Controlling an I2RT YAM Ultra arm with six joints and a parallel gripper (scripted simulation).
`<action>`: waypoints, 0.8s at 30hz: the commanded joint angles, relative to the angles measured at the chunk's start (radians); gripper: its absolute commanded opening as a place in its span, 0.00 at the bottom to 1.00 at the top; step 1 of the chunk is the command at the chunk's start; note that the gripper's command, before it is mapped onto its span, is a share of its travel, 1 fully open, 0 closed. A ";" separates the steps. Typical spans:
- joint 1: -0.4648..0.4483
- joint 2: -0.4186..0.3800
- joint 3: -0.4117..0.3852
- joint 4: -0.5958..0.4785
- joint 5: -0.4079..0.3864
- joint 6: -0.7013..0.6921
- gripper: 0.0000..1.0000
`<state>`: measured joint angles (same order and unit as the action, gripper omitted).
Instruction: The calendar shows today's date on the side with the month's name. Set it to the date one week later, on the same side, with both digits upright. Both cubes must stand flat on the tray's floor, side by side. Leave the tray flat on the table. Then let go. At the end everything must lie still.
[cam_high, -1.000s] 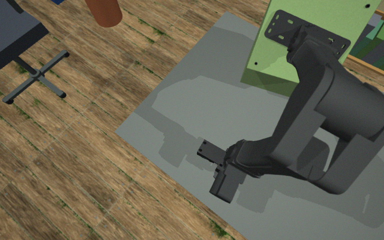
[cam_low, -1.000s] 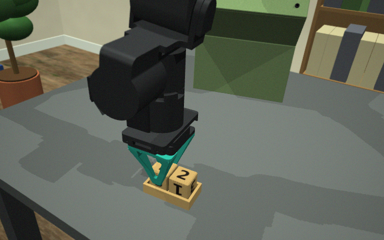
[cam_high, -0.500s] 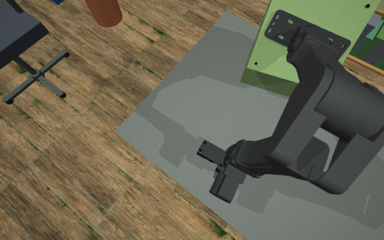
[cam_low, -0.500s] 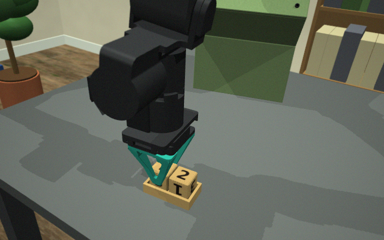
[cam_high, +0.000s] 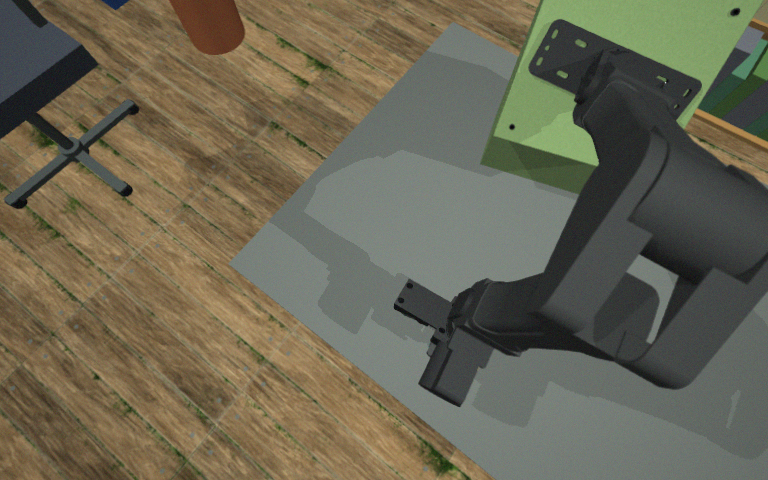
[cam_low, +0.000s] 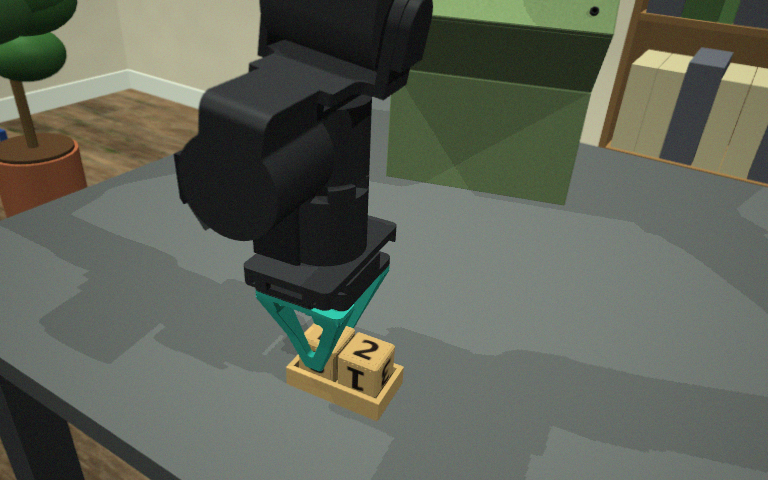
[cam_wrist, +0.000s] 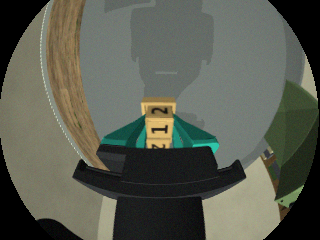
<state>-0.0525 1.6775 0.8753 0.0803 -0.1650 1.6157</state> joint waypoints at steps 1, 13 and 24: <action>0.000 -0.005 0.002 0.001 0.009 0.001 0.27; 0.000 -0.005 0.002 0.001 0.009 0.001 0.39; 0.000 -0.005 0.002 0.001 0.009 0.001 0.47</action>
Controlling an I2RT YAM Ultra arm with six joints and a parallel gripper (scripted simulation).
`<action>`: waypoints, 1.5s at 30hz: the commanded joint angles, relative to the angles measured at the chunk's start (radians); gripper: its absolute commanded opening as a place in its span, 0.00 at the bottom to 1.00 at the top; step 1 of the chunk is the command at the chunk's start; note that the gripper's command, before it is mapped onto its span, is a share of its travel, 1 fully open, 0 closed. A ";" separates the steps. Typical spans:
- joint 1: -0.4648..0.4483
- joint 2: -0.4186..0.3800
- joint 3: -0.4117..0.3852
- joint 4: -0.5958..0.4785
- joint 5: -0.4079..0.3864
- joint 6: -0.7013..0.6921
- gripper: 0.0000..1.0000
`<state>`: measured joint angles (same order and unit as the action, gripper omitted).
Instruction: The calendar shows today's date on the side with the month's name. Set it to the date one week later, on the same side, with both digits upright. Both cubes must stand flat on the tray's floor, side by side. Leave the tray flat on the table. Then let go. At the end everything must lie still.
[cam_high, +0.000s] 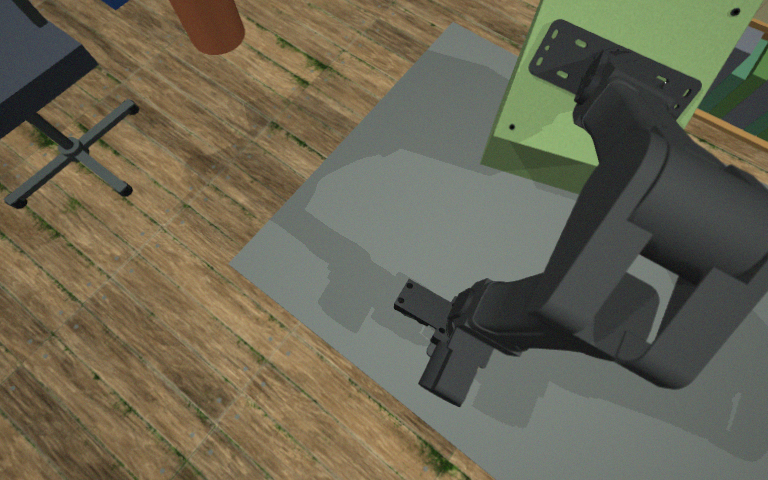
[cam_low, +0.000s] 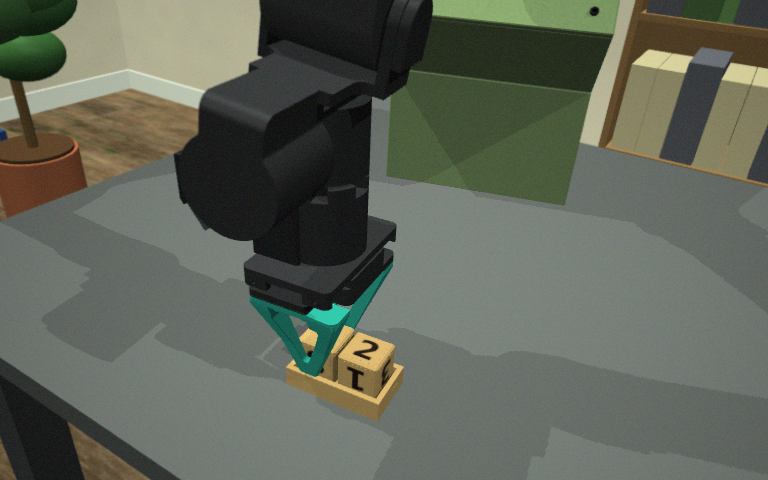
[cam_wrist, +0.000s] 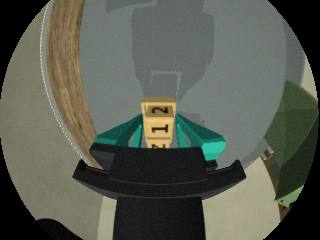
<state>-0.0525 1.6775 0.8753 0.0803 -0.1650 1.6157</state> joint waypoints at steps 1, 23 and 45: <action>0.000 -0.005 0.002 0.001 0.009 0.001 0.47; -0.035 -0.254 -0.064 -0.185 -0.018 -0.023 0.47; -0.057 -0.369 -0.073 -0.294 -0.034 -0.037 1.00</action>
<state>-0.1059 1.3155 0.8009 -0.2020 -0.1993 1.5791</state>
